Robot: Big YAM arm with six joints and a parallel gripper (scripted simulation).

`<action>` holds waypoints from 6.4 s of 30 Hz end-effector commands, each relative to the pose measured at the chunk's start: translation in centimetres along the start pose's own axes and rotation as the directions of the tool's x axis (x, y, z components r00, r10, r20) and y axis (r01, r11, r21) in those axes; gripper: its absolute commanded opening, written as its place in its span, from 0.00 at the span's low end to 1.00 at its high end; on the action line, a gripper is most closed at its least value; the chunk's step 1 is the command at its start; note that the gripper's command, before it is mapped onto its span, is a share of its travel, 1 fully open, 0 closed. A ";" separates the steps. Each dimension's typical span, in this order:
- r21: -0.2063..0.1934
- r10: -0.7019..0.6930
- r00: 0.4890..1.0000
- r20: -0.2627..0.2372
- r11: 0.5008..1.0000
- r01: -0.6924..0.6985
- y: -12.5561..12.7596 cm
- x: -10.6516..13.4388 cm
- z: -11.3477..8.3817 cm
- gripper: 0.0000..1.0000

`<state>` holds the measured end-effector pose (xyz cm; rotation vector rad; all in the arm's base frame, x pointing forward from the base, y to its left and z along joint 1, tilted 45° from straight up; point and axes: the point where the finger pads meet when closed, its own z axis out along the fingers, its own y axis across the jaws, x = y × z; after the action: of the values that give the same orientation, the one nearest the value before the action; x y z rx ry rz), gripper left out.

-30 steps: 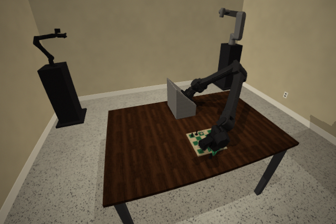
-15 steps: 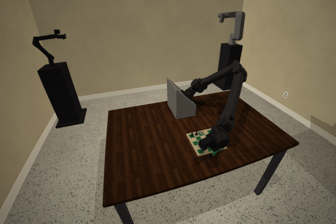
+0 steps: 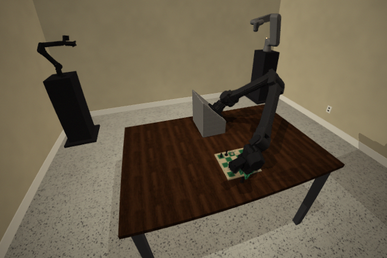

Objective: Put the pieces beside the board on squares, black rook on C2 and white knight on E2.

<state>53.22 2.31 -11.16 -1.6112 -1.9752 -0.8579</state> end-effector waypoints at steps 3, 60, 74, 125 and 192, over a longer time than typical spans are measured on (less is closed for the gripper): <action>0.014 0.009 1.000 -0.008 1.000 -0.009 -0.6 0.1 1.2 0.37; 0.007 0.002 1.000 -0.005 1.000 -0.002 -0.8 0.9 0.7 0.37; 0.007 0.002 1.000 -0.005 1.000 -0.002 -0.8 0.9 0.7 0.37; 0.000 -0.005 1.000 -0.002 1.000 0.005 -0.4 1.3 0.3 0.37; 0.000 -0.006 1.000 -0.001 1.000 0.006 -0.3 1.3 0.2 0.37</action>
<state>52.52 2.69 -11.23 -1.6105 -1.9710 -0.8536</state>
